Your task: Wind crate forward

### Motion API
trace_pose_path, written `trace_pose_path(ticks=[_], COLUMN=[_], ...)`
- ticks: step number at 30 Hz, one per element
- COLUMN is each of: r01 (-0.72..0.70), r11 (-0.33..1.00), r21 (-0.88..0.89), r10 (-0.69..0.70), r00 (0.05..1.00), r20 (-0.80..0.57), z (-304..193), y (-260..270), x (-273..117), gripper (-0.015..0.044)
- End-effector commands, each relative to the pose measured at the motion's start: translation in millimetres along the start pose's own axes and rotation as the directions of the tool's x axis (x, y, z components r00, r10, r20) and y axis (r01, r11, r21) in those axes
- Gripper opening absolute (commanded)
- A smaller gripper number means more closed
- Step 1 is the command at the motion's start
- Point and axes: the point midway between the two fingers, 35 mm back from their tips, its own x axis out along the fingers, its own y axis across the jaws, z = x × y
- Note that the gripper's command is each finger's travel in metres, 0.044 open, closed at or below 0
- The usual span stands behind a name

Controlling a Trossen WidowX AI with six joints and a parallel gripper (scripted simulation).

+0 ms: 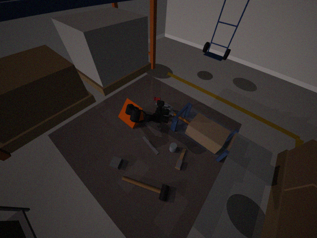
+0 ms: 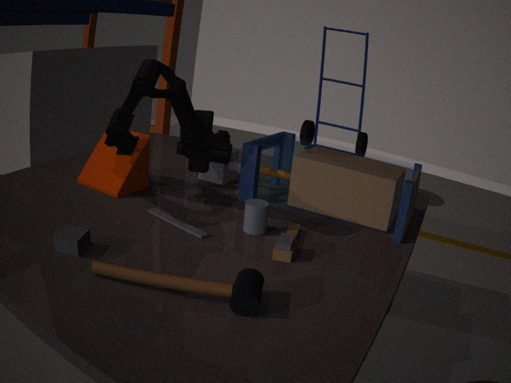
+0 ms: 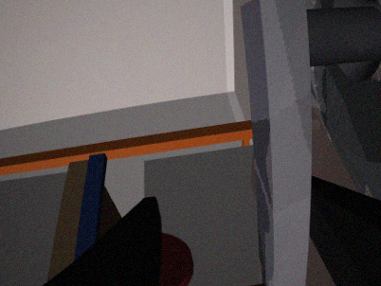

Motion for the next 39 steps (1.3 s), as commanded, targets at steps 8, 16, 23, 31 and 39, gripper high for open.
trace_pose_path(ticks=[8, 16, 23, 31, 39], r01=[-0.005, 0.0, 0.0, 0.014, 0.007], r11=[1.0, 1.0, 1.0, 1.0, 1.0], r21=[0.006, 0.0, 0.0, 0.011, 0.009], r10=[0.005, 0.0, 0.0, -0.014, -0.007], r00=[1.0, 1.0, 1.0, 1.0, 1.0], r20=[-0.001, 0.0, 0.0, 0.004, -0.003], z=[-0.5, 3.1, 3.1, 8.9, 1.5], y=[0.9, -7.4, -7.4, -10.3, -9.9], x=[0.0, 0.0, 0.0, -46.1, -110.2], gripper=[0.024, 0.024, 0.024, 0.024, 0.024])
